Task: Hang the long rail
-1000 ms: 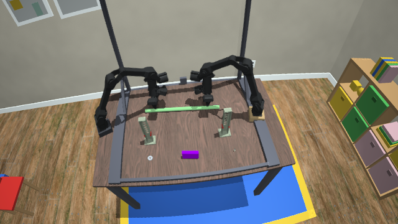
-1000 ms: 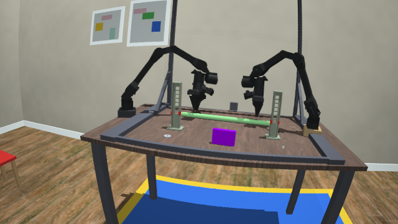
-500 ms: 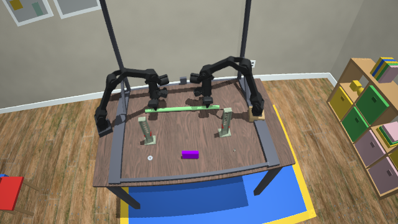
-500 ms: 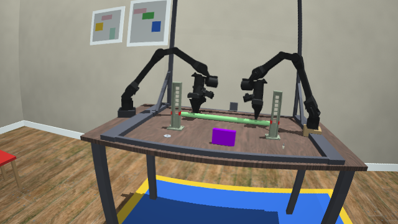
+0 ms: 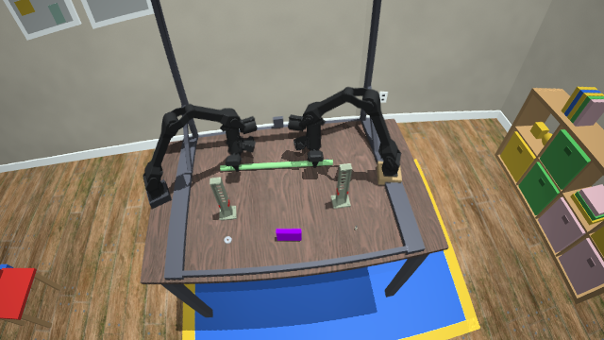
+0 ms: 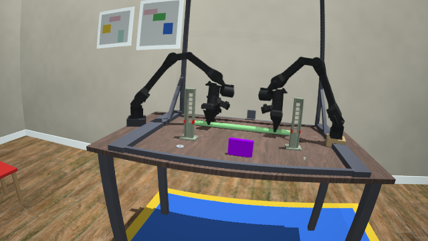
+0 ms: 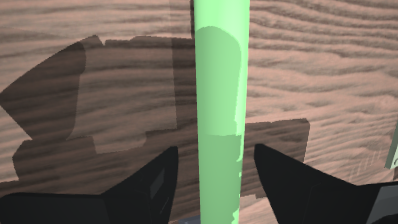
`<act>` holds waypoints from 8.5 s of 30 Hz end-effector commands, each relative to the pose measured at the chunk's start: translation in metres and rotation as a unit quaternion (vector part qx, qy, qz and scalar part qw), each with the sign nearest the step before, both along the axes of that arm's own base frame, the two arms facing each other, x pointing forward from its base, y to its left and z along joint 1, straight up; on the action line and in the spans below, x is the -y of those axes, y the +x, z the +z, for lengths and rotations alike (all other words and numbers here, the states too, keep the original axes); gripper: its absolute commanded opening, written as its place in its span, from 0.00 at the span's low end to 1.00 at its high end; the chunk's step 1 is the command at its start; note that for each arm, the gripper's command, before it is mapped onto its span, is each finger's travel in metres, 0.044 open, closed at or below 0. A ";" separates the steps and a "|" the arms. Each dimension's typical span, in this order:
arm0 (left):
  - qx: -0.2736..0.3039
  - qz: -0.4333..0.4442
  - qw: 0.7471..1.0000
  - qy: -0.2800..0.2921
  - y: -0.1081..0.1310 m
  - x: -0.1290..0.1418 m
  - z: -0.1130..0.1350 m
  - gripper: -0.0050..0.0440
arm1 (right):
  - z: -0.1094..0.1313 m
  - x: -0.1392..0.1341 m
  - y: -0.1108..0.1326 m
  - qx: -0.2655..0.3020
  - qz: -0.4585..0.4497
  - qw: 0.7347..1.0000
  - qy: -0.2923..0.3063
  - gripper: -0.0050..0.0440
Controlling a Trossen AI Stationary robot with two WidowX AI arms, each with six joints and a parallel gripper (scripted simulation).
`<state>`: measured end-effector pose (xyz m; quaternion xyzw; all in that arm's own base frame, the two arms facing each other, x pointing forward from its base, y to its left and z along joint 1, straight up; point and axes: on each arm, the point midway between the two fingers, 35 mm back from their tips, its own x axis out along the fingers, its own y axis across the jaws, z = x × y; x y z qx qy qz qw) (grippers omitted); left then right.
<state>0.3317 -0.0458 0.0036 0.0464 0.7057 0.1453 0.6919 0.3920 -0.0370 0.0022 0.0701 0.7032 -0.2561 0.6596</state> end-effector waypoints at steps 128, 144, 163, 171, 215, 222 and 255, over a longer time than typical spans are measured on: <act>0.016 0.028 0.999 -0.006 0.006 0.011 0.071 0.00 | 0.074 0.011 -0.003 0.016 0.028 0.999 0.000 0.00; 0.038 0.028 0.990 -0.130 0.005 0.005 0.072 0.00 | 0.075 0.019 -0.006 0.068 0.033 0.991 0.115 0.00; 0.066 0.028 0.955 -0.286 0.003 -0.003 0.071 0.00 | 0.074 0.028 -0.009 0.130 0.038 0.959 0.249 0.00; 0.070 0.027 0.947 -0.311 0.003 -0.004 0.070 0.00 | 0.073 0.030 -0.010 0.145 0.039 0.948 0.282 0.00; 0.070 0.027 0.947 -0.311 0.004 -0.006 0.009 0.00 | 0.015 0.031 -0.009 0.145 0.039 0.948 0.282 0.00; 0.070 0.027 0.947 -0.311 0.004 -0.006 0.008 0.00 | 0.011 0.031 -0.009 0.145 0.039 0.948 0.282 0.00; 0.070 0.027 0.947 -0.311 0.004 -0.007 0.002 0.00 | 0.003 0.031 -0.008 0.145 0.039 0.948 0.282 0.54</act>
